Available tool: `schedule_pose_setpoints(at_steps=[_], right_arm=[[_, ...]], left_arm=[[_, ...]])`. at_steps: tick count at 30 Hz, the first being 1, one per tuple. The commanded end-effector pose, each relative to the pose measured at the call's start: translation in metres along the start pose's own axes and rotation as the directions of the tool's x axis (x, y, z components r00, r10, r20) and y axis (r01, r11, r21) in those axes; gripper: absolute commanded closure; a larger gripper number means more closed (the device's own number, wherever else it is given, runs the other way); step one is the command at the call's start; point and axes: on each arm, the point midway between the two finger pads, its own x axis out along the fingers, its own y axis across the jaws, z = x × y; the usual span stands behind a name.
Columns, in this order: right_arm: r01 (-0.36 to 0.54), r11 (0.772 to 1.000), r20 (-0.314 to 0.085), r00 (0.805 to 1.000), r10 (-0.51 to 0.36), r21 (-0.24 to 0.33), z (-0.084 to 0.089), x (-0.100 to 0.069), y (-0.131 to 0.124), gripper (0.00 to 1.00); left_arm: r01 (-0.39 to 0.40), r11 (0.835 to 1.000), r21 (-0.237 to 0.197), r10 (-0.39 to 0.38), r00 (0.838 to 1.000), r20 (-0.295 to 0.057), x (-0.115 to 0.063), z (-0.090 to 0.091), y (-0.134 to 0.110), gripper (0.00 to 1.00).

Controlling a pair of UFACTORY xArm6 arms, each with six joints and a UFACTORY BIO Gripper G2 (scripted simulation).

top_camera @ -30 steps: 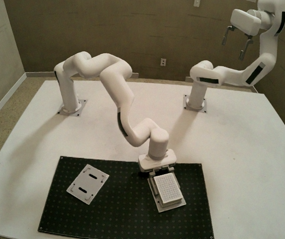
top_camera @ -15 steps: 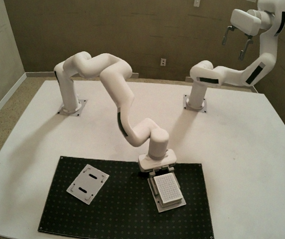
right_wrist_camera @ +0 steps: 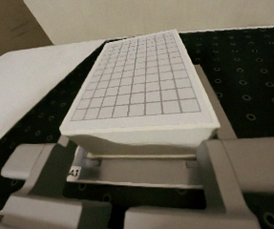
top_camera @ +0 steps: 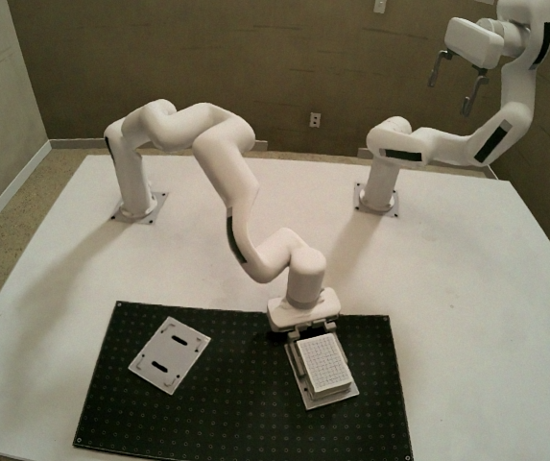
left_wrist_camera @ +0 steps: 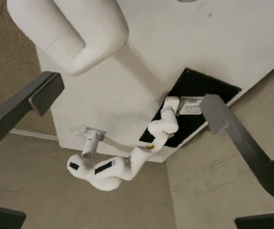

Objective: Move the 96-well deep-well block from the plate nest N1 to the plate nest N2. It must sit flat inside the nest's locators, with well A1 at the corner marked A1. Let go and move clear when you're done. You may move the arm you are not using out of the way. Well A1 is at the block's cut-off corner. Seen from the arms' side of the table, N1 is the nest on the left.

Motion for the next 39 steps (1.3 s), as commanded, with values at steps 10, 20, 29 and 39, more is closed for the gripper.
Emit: schedule_pose_setpoints(at_steps=[10, 20, 29, 39], right_arm=[[0.0, 1.0, 0.005, 1.0, 0.0, 0.003, 0.003, 0.001, 0.001, 1.0], [0.0, 1.0, 0.004, 1.0, 0.0, 0.003, 0.009, 0.001, 0.001, 1.0], [0.0, 1.0, 0.004, 1.0, 0.0, 0.003, 0.015, 0.001, 0.001, 1.0], [0.0, 1.0, 0.004, 1.0, 0.0, 0.003, 0.02, 0.001, 0.001, 1.0]], left_arm=[[0.001, 1.0, 0.0, -0.001, 1.0, 0.0, 0.0, 0.0, 0.0, 0.0], [0.001, 1.0, 0.0, -0.001, 1.0, 0.0, 0.0, 0.0, 0.0, 0.0], [0.001, 1.0, 0.0, -0.001, 1.0, 0.0, 0.0, 0.0, 0.0, 0.0], [0.001, 1.0, 0.0, -0.001, 1.0, 0.0, 0.0, 0.0, 0.0, 0.0]])
